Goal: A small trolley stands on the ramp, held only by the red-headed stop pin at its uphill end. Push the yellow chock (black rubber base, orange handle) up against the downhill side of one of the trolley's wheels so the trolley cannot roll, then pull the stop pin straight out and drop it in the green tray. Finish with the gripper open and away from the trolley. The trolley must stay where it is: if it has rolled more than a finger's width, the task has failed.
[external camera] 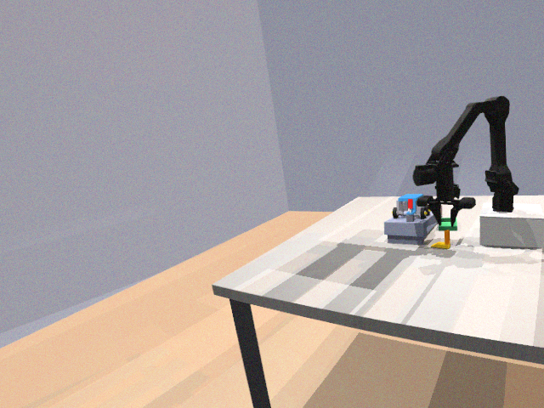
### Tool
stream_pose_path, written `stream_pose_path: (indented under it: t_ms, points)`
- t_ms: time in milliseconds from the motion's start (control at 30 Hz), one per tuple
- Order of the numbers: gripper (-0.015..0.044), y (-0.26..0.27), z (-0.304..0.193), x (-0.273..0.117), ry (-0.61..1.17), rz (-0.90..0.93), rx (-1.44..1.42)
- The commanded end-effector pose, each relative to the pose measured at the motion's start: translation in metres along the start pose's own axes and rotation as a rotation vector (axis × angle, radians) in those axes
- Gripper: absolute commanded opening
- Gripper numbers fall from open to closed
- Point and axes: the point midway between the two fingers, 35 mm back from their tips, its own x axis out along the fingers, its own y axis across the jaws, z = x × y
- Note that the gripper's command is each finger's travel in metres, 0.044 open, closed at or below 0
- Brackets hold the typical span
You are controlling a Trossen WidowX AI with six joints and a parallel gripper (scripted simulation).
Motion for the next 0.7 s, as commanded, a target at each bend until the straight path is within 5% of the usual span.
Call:
stream_pose_path:
  t_ms: [0, 667]
  points:
    - [0.0190, -0.001, 0.002, 0.007, -0.009, -0.002, 0.002]
    - [0.0190, -0.001, 0.003, 0.032, -0.009, -0.002, 0.002]
